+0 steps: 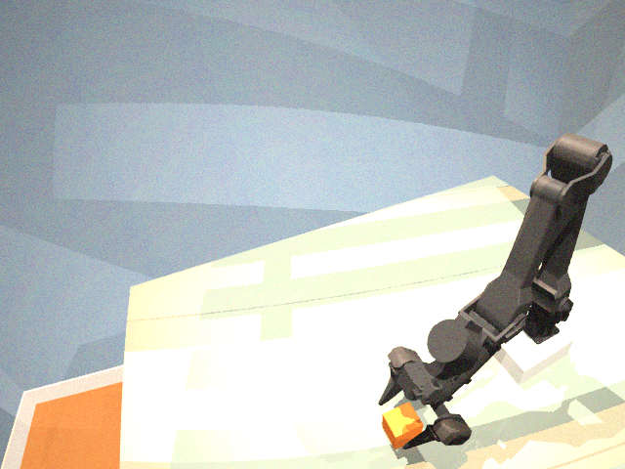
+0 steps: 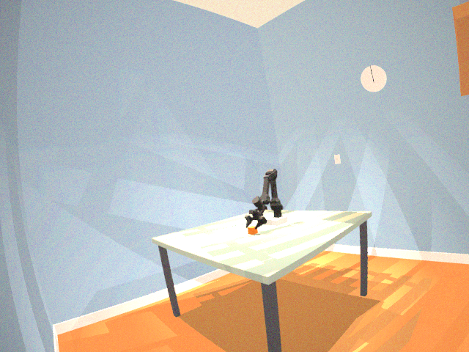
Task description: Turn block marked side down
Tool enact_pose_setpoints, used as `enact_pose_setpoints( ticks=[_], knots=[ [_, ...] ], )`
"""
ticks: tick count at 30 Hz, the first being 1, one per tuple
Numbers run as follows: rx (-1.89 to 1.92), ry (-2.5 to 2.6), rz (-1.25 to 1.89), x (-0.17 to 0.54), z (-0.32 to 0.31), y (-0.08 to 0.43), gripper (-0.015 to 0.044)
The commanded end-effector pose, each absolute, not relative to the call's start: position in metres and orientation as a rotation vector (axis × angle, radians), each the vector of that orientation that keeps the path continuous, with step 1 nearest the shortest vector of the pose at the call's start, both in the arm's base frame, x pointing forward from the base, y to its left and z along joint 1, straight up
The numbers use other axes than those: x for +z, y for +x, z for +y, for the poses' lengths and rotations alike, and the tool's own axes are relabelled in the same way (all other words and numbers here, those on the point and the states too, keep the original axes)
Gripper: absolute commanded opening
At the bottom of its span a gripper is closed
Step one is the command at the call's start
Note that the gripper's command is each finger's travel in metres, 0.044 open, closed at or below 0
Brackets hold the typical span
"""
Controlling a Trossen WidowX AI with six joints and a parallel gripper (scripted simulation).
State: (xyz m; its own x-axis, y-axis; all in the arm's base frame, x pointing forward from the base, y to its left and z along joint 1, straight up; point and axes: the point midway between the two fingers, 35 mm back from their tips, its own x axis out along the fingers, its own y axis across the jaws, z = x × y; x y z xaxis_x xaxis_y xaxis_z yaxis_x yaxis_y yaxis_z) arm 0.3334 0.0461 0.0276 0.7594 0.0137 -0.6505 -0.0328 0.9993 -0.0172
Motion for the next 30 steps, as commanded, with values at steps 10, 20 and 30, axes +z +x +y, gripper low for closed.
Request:
enact_pose_setpoints(
  ticks=[10, 20, 30],
  knots=[
    [0.03, -0.003, 0.959, 0.087, 0.044, 0.304, 0.044],
    [0.03, -0.003, 0.959, 0.087, 0.044, 0.304, 0.044],
    [0.03, -0.017, 1.226, 0.1, 0.046, 0.324, 0.044]
  ],
)
